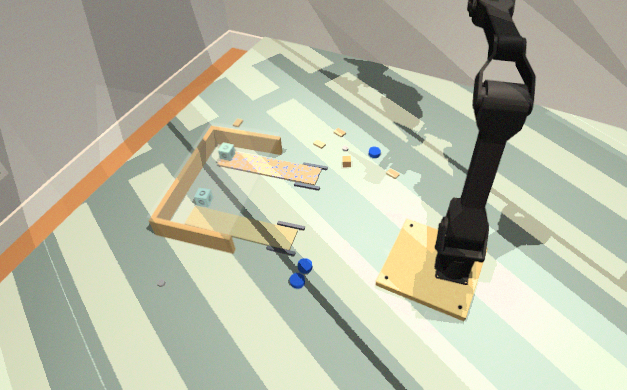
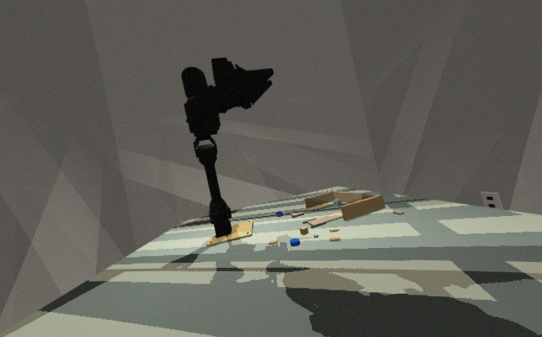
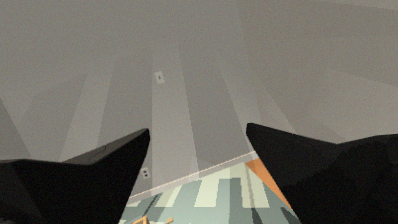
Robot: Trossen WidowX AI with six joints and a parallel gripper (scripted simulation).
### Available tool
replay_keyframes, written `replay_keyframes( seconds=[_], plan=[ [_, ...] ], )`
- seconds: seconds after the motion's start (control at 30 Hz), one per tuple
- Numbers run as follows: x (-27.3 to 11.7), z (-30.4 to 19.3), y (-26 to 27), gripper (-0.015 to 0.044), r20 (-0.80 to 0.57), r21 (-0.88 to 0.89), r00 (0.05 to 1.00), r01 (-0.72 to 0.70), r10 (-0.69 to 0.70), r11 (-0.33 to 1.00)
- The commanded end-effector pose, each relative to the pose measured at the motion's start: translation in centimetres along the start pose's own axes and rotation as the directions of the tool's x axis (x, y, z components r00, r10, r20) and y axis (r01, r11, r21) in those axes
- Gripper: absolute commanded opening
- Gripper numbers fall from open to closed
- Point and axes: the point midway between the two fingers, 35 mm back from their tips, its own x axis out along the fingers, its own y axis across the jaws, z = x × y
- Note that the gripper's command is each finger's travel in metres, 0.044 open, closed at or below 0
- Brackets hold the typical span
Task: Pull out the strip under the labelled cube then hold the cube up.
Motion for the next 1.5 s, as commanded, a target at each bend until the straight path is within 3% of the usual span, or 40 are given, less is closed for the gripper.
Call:
replay_keyframes(
  seconds=[0.0, 0.27, 0.5, 0.73, 1.03, 1.47],
  plan=[
    [0.2, -0.1, 0.2, 0.0400, 0.000, 0.004, 1.000, 0.000, 0.000, 1.000],
    [7.1, -6.6, 9.2, 0.0400, -0.071, 0.130, 0.997, 0.013, -0.004, 0.991],
    [8.5, -13.5, 17.1, 0.0400, -0.236, 0.110, 0.972, 0.037, -0.010, 0.993],
    [5.9, -21.2, 25.3, 0.0400, -0.444, 0.046, 0.896, 0.027, -0.004, 0.999],
    [-2.6, -30.4, 32.6, 0.0400, -0.686, -0.174, 0.727, -0.113, -0.038, 0.978],
    [-3.3, -30.9, 32.8, 0.0400, -0.697, -0.191, 0.716, -0.128, -0.043, 0.973]
  ],
)
